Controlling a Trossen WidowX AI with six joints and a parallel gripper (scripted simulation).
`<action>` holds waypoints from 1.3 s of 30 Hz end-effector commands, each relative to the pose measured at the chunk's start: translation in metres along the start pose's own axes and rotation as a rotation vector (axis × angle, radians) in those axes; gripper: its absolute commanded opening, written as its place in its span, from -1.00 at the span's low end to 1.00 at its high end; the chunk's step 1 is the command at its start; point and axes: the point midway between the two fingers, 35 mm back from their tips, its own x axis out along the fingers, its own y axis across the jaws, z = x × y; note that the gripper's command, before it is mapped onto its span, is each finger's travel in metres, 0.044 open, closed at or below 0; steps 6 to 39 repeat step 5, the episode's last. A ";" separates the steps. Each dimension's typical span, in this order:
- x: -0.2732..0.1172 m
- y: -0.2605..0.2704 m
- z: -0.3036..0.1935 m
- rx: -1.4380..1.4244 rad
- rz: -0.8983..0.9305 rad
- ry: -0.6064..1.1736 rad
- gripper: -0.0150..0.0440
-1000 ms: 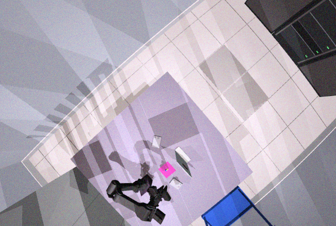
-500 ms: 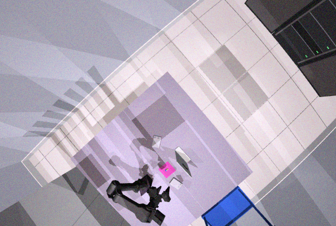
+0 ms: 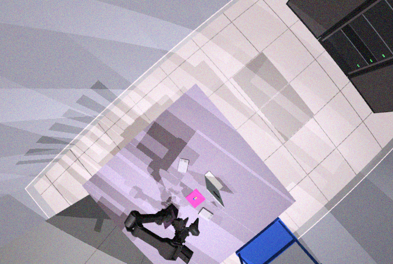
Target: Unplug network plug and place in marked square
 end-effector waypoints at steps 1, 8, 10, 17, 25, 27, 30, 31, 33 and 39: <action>0.000 0.000 0.000 -0.004 0.002 0.003 1.00; 0.000 0.000 0.000 -0.004 0.002 0.003 1.00; 0.000 0.000 0.000 -0.004 0.002 0.003 1.00; 0.000 0.000 0.000 -0.004 0.002 0.003 1.00; 0.000 0.000 0.000 -0.004 0.002 0.003 1.00; 0.000 0.000 0.000 -0.004 0.002 0.003 1.00; 0.000 0.000 0.000 -0.004 0.002 0.003 1.00; 0.000 0.000 0.000 -0.004 0.002 0.003 1.00; 0.000 0.000 0.000 -0.004 0.002 0.003 1.00; 0.000 0.000 0.000 -0.004 0.002 0.003 1.00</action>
